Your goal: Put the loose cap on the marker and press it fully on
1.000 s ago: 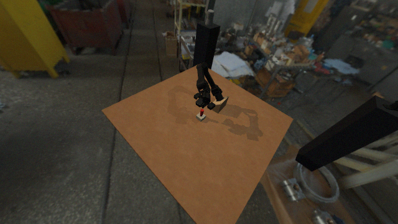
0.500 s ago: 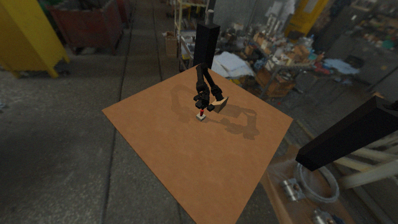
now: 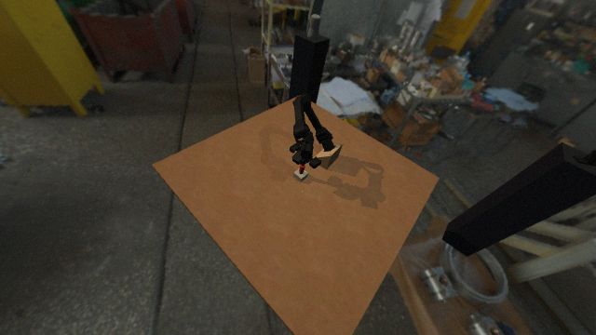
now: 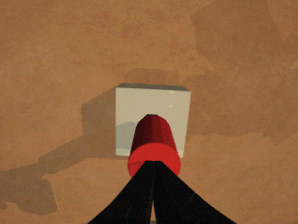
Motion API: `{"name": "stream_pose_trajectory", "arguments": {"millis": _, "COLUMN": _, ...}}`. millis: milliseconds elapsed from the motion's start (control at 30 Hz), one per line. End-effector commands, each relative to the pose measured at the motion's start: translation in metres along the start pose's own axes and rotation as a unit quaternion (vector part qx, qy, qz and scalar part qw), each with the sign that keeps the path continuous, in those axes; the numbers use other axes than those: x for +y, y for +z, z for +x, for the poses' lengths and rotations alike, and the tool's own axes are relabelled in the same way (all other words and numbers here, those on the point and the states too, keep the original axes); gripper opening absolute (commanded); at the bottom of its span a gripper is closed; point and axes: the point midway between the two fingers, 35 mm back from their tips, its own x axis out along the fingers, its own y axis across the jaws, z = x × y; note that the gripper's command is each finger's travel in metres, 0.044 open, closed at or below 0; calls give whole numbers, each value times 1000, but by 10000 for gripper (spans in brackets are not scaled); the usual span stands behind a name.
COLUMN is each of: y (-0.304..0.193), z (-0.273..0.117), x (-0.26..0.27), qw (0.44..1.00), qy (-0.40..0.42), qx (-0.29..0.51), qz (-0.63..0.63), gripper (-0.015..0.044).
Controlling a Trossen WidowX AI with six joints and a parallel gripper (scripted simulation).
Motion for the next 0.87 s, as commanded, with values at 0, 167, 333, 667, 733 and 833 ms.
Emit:
{"name": "stream_pose_trajectory", "arguments": {"millis": 0, "y": 0, "z": -2, "x": 0, "qw": 1000, "qy": 0, "qx": 0, "qz": -1, "gripper": 0}}
{"name": "stream_pose_trajectory", "arguments": {"millis": 167, "y": 3, "z": -58, "x": 2, "qw": 999, "qy": 1, "qx": -8, "qz": -33, "gripper": 0}}
{"name": "stream_pose_trajectory", "arguments": {"millis": 333, "y": -1, "z": -90, "x": 1, "qw": 999, "qy": 0, "qx": -13, "qz": -51, "gripper": 0}}
{"name": "stream_pose_trajectory", "arguments": {"millis": 667, "y": -1, "z": -90, "x": 1, "qw": 999, "qy": 0, "qx": -13, "qz": -51, "gripper": 262}}
{"name": "stream_pose_trajectory", "arguments": {"millis": 733, "y": -1, "z": -90, "x": 1, "qw": 999, "qy": 0, "qx": -13, "qz": -51, "gripper": 315}}
{"name": "stream_pose_trajectory", "arguments": {"millis": 833, "y": -1, "z": -90, "x": 1, "qw": 999, "qy": 0, "qx": -13, "qz": -51, "gripper": 394}}
